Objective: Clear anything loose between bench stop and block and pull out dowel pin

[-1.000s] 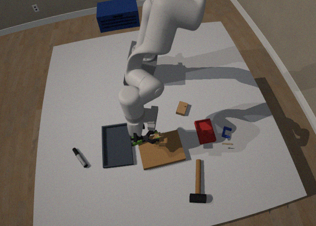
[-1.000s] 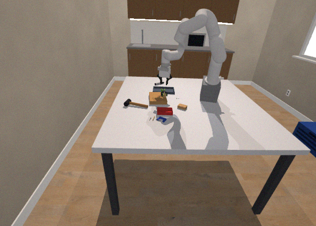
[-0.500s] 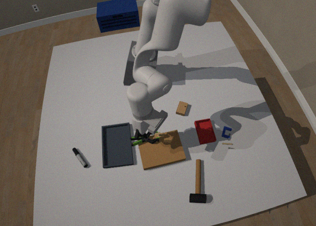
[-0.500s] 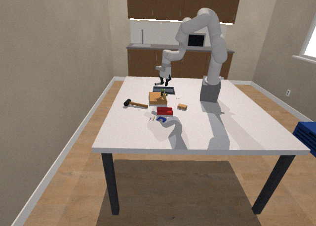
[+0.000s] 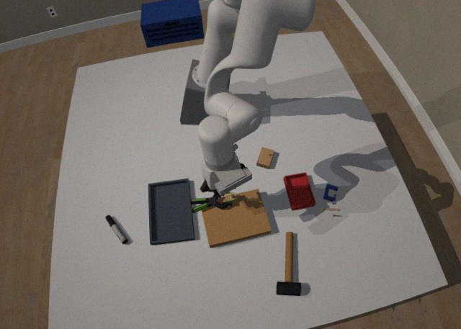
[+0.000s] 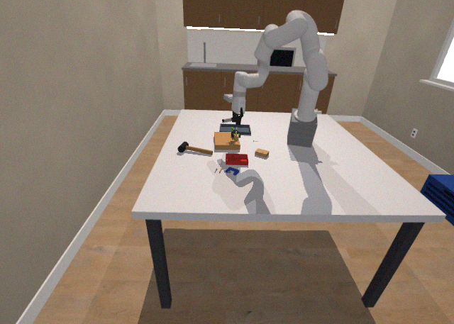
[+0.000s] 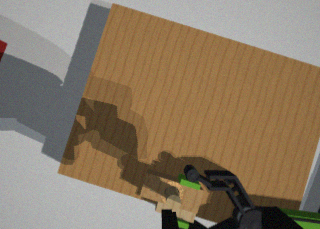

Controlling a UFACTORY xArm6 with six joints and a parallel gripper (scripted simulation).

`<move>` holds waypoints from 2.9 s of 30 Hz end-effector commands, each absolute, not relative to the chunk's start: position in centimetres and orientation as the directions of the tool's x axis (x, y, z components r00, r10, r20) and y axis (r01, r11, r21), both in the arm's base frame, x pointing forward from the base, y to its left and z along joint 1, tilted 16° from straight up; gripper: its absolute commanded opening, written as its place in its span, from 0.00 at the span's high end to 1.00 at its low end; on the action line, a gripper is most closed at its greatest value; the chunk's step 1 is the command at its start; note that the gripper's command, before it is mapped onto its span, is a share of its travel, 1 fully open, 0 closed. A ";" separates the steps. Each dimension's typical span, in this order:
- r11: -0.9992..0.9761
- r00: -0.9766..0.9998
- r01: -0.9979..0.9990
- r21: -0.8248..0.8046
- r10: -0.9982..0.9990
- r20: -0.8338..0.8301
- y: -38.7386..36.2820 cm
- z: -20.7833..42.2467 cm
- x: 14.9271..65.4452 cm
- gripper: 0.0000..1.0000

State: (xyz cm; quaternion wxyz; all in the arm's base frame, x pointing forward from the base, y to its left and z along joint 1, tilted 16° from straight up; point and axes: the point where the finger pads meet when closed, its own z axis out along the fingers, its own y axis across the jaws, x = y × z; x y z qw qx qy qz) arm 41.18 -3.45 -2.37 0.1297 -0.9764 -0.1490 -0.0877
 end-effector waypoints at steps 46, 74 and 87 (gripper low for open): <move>-0.967 0.996 0.002 -0.256 -0.022 0.088 -1.6 -1.5 41.2 0.72; -0.967 0.996 0.001 -0.256 -0.022 0.087 -1.3 -2.5 41.3 0.72; -0.967 0.996 0.001 -0.256 -0.022 0.087 -0.9 -3.6 41.5 0.72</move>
